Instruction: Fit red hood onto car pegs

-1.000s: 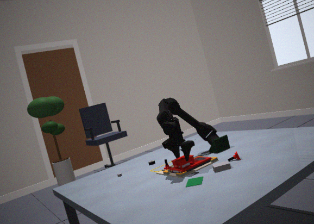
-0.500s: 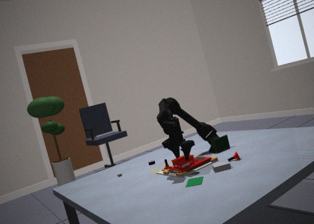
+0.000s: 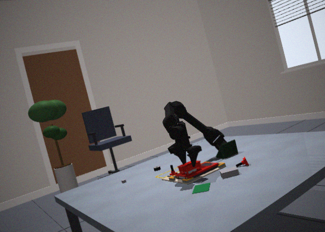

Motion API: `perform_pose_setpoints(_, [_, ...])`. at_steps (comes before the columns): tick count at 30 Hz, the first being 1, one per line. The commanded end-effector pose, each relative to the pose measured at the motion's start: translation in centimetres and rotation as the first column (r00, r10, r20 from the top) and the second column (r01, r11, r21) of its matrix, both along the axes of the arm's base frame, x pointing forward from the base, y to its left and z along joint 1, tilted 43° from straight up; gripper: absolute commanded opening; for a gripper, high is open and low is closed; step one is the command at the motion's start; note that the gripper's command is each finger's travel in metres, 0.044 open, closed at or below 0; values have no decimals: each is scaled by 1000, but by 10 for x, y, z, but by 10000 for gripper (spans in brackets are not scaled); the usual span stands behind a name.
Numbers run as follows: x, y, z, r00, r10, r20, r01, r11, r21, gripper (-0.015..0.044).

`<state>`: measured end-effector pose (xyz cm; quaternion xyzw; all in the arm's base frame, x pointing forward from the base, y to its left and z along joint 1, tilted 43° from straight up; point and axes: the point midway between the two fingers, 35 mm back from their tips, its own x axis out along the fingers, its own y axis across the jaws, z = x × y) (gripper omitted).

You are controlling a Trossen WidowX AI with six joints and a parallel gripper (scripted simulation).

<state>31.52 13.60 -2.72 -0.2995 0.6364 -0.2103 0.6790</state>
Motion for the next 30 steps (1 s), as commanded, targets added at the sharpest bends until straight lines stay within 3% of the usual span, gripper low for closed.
perform_pose_setpoints(1, [0, -2, -1, 1000, 3, -1, -3, 1000, -3, 0])
perform_pose_setpoints(30, [1, -9, -8, 1000, 3, -1, -3, 1000, -3, 0])
